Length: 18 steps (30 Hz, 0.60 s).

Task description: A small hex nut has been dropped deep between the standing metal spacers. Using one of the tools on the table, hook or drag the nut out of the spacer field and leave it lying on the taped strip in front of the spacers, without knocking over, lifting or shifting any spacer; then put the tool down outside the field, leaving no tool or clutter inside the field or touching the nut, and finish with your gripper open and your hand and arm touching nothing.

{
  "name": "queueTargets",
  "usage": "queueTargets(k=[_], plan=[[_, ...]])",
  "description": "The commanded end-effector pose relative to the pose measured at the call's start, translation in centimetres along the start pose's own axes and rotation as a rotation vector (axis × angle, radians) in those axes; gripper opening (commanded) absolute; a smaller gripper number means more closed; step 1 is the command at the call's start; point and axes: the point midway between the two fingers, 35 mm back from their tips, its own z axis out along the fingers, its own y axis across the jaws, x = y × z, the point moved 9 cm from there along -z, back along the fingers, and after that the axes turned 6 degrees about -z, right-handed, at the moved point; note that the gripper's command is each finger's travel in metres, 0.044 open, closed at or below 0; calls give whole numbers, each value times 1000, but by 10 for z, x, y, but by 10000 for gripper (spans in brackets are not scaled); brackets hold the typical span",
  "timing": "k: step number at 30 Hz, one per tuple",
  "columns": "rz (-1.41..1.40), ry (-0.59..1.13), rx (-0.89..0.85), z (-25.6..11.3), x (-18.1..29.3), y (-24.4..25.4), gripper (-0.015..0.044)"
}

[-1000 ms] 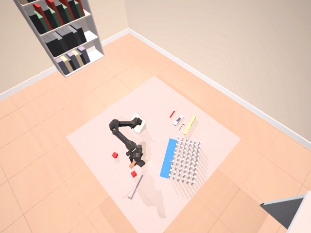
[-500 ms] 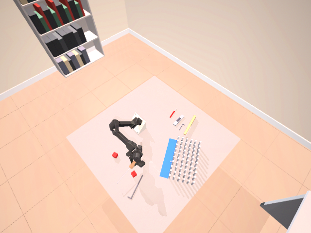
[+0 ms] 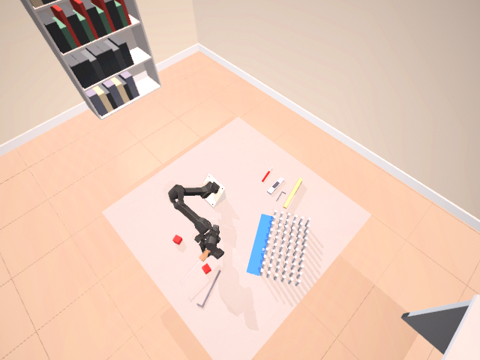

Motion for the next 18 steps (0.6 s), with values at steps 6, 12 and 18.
queueTargets(k=[6,12,18], plan=[[-5,0,6,4,-4,0,0],[-6,2,6,7,-6,0,0],[-6,4,7,10,-8,1,0]])
